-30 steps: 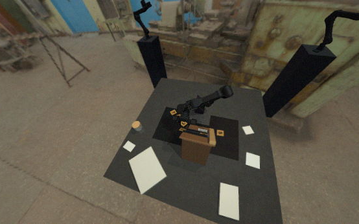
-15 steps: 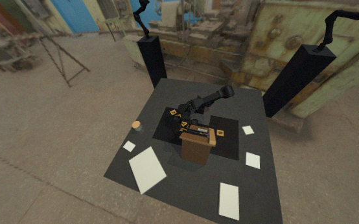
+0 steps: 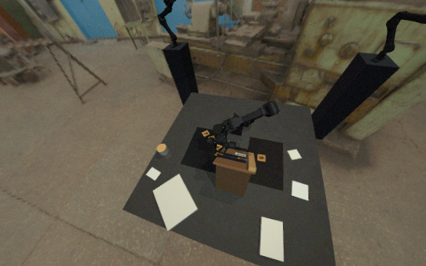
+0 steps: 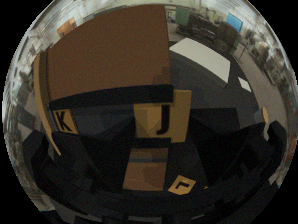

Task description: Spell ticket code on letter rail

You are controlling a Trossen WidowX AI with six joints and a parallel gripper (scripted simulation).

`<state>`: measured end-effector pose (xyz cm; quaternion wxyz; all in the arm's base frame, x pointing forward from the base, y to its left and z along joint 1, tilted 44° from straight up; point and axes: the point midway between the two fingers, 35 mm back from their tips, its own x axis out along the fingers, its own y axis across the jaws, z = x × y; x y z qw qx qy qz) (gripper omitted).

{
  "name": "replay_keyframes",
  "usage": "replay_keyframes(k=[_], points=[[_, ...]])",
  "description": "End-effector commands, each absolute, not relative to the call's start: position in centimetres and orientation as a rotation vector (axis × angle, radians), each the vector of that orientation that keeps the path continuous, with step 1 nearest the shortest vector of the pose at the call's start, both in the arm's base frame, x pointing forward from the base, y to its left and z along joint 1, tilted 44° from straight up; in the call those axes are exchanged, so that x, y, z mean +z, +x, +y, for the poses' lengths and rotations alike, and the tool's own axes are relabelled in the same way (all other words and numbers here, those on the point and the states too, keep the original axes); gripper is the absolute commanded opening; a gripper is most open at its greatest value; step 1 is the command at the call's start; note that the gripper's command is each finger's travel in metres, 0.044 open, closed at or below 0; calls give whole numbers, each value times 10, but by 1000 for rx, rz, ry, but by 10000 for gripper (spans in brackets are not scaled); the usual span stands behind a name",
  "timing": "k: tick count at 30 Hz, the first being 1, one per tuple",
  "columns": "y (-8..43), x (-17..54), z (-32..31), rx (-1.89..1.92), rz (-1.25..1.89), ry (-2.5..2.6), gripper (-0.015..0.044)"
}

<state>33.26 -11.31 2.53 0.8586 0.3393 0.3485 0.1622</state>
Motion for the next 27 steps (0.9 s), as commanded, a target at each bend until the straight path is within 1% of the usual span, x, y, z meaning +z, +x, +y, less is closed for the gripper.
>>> replay_keyframes(k=[1,27], points=[[333,30,-113,336,726,705,0],[332,35,-104,336,726,706,0]])
